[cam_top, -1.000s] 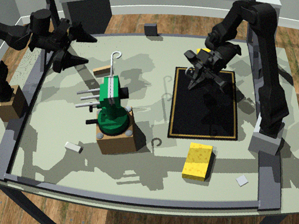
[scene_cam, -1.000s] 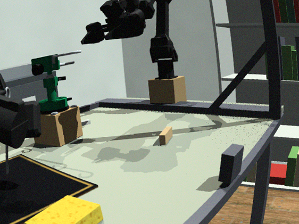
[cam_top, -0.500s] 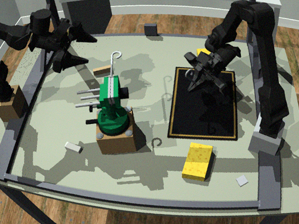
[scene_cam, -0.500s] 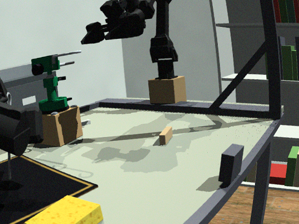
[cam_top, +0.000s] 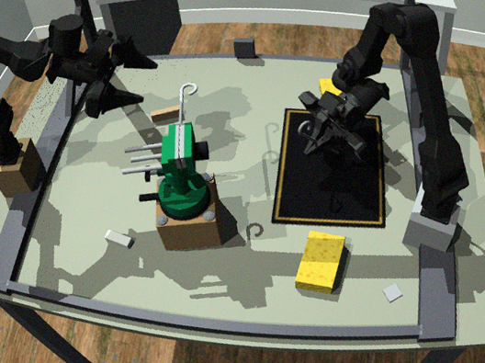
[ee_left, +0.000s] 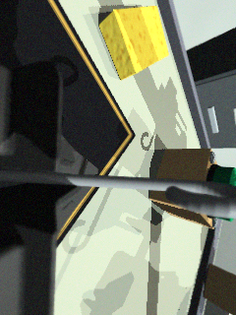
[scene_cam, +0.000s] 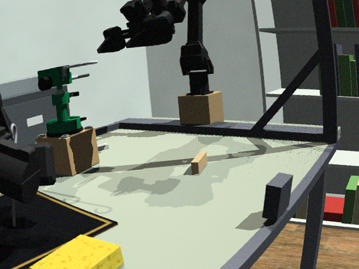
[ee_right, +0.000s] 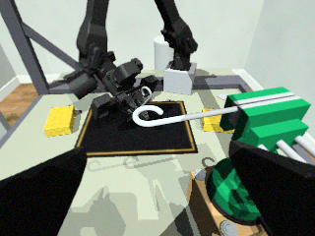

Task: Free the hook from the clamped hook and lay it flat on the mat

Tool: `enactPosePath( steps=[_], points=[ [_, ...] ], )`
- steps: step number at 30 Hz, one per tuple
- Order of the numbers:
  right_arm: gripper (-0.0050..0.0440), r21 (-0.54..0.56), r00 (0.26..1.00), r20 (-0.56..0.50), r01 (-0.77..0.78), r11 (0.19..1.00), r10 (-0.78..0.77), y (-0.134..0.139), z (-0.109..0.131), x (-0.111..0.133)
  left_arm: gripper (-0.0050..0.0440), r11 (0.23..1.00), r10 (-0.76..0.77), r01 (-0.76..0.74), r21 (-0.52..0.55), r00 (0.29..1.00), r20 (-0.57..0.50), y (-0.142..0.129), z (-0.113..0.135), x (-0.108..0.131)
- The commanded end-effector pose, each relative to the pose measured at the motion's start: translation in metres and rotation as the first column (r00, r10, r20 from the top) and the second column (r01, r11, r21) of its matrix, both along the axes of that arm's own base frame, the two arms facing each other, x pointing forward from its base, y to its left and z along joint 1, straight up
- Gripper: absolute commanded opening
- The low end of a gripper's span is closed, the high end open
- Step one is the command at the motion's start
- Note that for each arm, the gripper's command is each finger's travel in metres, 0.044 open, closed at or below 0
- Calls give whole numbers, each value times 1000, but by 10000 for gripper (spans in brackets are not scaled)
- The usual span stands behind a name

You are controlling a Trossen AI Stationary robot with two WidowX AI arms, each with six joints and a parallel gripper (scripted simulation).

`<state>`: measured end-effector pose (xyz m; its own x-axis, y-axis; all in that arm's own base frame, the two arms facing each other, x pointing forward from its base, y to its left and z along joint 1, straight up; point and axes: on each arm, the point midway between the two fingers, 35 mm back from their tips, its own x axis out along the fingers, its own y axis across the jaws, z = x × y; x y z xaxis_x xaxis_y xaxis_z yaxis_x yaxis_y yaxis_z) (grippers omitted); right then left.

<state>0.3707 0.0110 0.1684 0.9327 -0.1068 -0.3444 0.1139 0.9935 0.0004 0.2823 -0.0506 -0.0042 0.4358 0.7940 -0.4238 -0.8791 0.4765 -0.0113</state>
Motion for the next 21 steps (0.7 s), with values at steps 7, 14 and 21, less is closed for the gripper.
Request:
enactPosePath(
  steps=[7,14,21],
  points=[
    [440,1,1000,24,-3,1000,3,0,9,1,0,1000,1,-1,-6,1000,7,-1,-17,1],
    [440,1,1000,24,-3,1000,3,0,9,1,0,1000,1,-1,-6,1000,6,-1,-26,1],
    [440,1,1000,24,-3,1000,3,0,9,1,0,1000,1,-1,-5,1000,6,0,-37,0]
  ],
)
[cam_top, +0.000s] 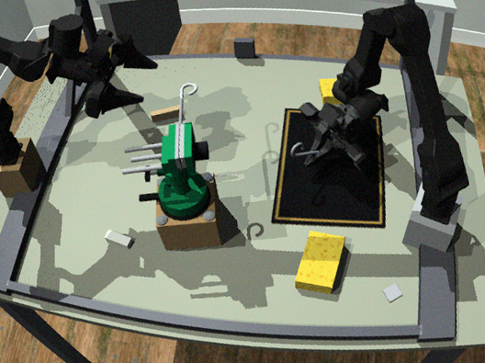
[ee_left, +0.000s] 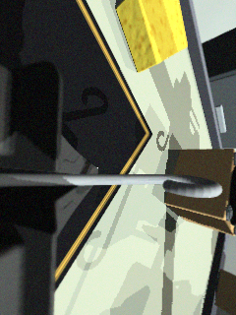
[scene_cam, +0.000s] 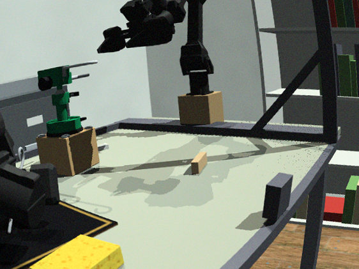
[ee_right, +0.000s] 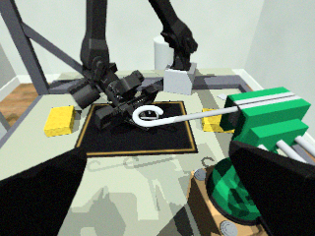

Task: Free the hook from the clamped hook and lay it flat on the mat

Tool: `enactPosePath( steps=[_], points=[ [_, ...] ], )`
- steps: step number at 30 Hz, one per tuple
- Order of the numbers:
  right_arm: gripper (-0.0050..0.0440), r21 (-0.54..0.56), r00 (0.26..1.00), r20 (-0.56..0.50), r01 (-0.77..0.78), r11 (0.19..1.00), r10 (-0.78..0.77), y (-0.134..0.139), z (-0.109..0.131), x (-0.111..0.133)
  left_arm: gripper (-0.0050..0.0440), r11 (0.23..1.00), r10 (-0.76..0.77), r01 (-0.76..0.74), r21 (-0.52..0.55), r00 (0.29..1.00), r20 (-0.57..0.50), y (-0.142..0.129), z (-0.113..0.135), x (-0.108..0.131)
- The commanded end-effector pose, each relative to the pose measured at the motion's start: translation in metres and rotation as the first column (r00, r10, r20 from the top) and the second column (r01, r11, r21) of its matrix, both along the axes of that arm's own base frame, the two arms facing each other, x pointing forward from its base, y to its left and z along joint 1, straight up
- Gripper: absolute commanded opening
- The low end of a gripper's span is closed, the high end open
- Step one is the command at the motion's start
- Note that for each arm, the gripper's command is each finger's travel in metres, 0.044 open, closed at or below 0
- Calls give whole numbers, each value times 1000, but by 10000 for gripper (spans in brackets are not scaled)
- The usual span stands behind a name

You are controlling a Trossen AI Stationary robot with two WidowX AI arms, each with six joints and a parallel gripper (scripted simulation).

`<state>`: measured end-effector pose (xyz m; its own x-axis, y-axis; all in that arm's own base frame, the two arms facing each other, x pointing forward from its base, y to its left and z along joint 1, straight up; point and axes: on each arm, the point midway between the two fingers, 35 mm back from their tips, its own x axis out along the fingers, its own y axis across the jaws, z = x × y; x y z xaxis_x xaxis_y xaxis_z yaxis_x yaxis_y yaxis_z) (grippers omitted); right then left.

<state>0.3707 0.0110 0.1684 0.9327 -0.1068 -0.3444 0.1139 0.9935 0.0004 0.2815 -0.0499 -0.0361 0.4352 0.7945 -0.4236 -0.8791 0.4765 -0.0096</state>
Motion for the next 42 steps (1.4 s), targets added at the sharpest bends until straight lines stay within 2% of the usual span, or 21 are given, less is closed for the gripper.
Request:
enactPosePath(
  steps=[1,10,42],
  points=[
    [440,1,1000,24,-3,1000,3,0,9,1,0,1000,1,-1,-6,1000,8,-1,-7,1],
    [440,1,1000,24,-3,1000,3,0,9,1,0,1000,1,-1,-6,1000,7,0,-16,0],
    [440,1,1000,24,-3,1000,3,0,9,1,32,1000,0,0,-9,1000,12,-1,-13,1]
  ],
)
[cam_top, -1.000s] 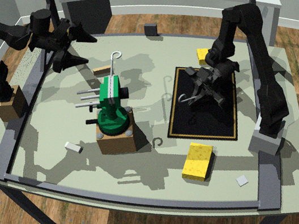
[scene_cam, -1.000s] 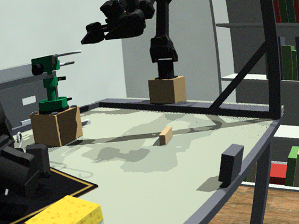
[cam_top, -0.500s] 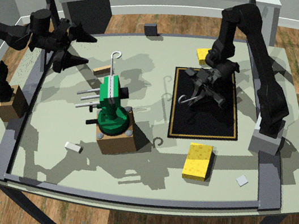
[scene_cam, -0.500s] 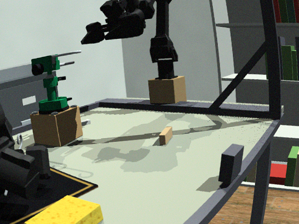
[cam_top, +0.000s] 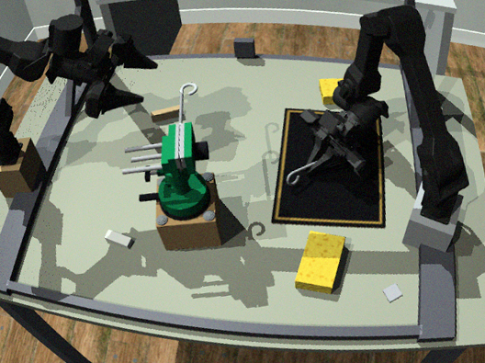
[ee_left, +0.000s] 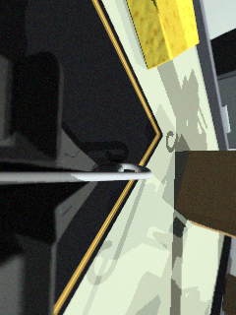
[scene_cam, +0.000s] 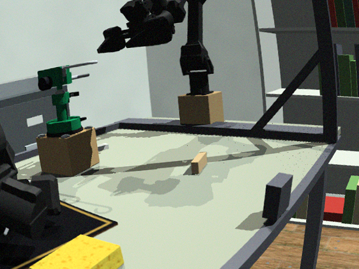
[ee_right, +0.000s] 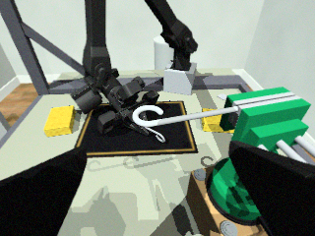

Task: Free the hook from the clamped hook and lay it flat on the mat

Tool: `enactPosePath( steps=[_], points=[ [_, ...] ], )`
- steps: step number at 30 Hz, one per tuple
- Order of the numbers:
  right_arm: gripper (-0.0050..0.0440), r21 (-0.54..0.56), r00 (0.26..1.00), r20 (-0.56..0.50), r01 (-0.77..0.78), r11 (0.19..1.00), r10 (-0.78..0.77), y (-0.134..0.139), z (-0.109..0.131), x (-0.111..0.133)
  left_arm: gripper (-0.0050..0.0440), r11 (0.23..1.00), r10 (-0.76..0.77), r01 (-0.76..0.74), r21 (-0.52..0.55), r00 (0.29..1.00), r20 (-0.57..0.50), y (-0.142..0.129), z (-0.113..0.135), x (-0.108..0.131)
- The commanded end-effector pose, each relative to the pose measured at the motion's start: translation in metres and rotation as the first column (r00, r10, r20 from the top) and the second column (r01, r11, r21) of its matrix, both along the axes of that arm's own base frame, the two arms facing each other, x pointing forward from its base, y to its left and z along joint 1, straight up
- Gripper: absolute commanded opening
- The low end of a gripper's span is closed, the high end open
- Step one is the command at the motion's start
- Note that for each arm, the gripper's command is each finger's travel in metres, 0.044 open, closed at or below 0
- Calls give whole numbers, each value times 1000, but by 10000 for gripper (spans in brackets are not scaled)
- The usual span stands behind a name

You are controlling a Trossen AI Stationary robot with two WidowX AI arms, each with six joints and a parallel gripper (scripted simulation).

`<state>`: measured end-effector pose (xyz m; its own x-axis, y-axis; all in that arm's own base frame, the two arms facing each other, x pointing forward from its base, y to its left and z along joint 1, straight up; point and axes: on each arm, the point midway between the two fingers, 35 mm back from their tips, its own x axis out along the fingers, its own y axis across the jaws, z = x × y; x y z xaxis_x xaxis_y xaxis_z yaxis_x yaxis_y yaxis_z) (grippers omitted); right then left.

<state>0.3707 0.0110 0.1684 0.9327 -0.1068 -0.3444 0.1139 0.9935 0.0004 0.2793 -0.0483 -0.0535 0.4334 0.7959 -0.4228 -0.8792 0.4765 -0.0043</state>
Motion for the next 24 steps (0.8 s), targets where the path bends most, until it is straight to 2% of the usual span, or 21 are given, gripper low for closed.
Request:
enactPosePath(
  steps=[1,11,13,15,24],
  points=[
    [440,1,1000,24,-3,1000,3,0,9,1,33,1000,0,0,-12,1000,16,-2,4,3],
    [440,1,1000,24,-3,1000,3,0,9,1,50,1000,0,0,-12,1000,16,-2,4,3],
    [440,1,1000,24,-3,1000,3,0,9,1,98,1000,0,0,-12,1000,16,-2,4,3],
    [440,1,1000,24,-3,1000,3,0,9,1,98,1000,0,0,-12,1000,16,-2,4,3],
    [440,1,1000,24,-3,1000,3,0,9,1,314,1000,0,0,-12,1000,16,-2,4,3]
  ],
)
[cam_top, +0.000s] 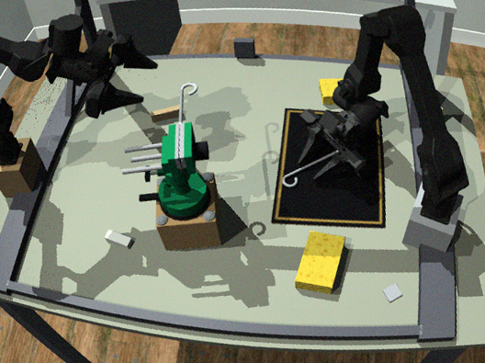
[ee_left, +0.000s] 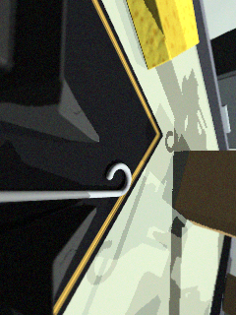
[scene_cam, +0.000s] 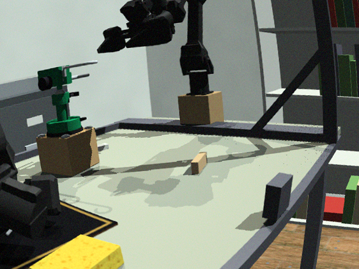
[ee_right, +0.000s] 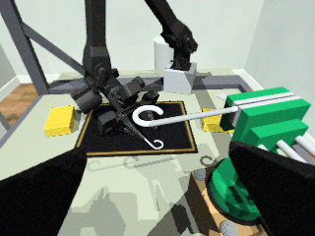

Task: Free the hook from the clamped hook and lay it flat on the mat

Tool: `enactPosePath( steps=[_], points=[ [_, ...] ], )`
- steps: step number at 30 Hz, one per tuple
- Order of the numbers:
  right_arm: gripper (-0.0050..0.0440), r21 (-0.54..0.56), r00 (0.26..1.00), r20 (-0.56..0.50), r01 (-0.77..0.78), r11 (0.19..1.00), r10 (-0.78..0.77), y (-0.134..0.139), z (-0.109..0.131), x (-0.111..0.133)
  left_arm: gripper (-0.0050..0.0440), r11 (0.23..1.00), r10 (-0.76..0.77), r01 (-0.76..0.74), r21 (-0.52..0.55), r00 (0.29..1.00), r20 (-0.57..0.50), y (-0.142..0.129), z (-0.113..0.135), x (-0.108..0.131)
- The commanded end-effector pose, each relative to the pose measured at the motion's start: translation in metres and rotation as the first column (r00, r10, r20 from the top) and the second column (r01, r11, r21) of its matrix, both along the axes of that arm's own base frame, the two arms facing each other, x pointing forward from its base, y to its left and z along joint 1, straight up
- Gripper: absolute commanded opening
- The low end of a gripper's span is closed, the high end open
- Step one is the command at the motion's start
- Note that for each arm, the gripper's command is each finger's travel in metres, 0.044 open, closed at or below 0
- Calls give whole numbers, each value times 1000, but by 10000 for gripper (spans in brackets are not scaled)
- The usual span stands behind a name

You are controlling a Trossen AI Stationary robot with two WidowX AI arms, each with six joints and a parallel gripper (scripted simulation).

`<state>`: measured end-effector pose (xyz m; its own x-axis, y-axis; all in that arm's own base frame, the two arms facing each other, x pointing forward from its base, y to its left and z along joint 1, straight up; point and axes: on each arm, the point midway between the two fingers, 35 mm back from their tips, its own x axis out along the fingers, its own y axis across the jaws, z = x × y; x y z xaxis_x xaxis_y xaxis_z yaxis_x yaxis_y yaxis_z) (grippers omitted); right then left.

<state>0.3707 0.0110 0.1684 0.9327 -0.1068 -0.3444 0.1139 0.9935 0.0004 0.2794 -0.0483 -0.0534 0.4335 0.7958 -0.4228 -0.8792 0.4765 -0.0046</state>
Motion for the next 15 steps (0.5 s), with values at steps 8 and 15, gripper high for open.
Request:
enactPosePath(
  steps=[8,15],
  points=[
    [440,1,1000,24,-3,1000,3,0,9,1,440,1000,0,0,-12,1000,16,-2,4,3],
    [440,1,1000,24,-3,1000,3,0,9,1,440,1000,0,0,-12,1000,16,-2,4,3]
  ],
)
